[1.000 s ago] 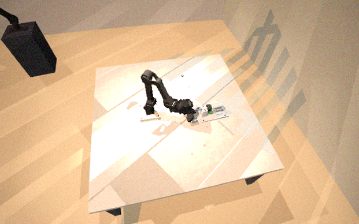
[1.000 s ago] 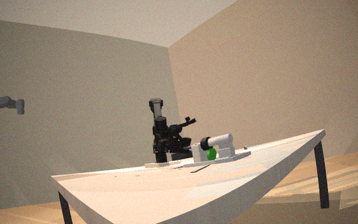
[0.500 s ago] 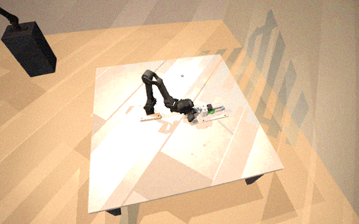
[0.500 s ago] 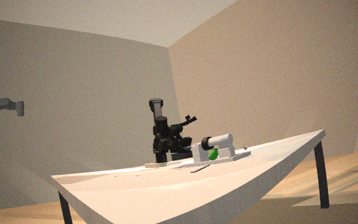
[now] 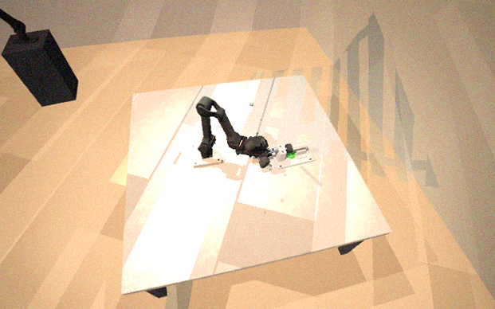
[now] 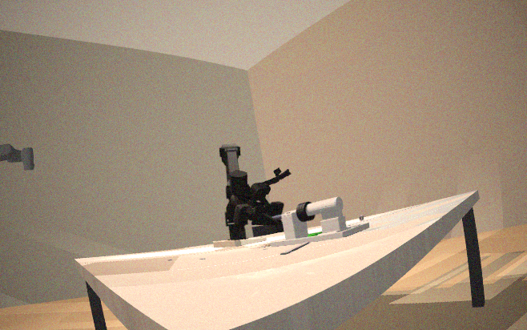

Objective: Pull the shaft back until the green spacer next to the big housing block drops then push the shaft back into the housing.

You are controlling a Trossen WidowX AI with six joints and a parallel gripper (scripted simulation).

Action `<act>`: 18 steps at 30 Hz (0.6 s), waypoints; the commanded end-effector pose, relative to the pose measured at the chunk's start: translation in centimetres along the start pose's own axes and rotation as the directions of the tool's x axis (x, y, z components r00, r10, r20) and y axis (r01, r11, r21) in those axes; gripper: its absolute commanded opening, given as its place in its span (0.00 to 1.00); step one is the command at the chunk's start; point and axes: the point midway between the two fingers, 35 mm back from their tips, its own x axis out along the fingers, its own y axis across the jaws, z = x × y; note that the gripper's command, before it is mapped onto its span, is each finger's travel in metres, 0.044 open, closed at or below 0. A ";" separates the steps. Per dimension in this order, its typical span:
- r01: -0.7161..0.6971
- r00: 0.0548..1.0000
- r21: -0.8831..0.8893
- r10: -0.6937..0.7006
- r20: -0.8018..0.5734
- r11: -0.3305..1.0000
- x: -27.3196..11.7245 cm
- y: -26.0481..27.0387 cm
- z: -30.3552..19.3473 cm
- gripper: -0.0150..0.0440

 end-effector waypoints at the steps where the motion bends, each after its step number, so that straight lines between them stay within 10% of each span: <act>1: 0.001 1.000 0.002 -0.001 0.002 1.000 0.2 0.0 0.2 0.25; 18: 0.001 1.000 0.002 -0.001 0.002 1.000 0.6 0.0 0.5 0.25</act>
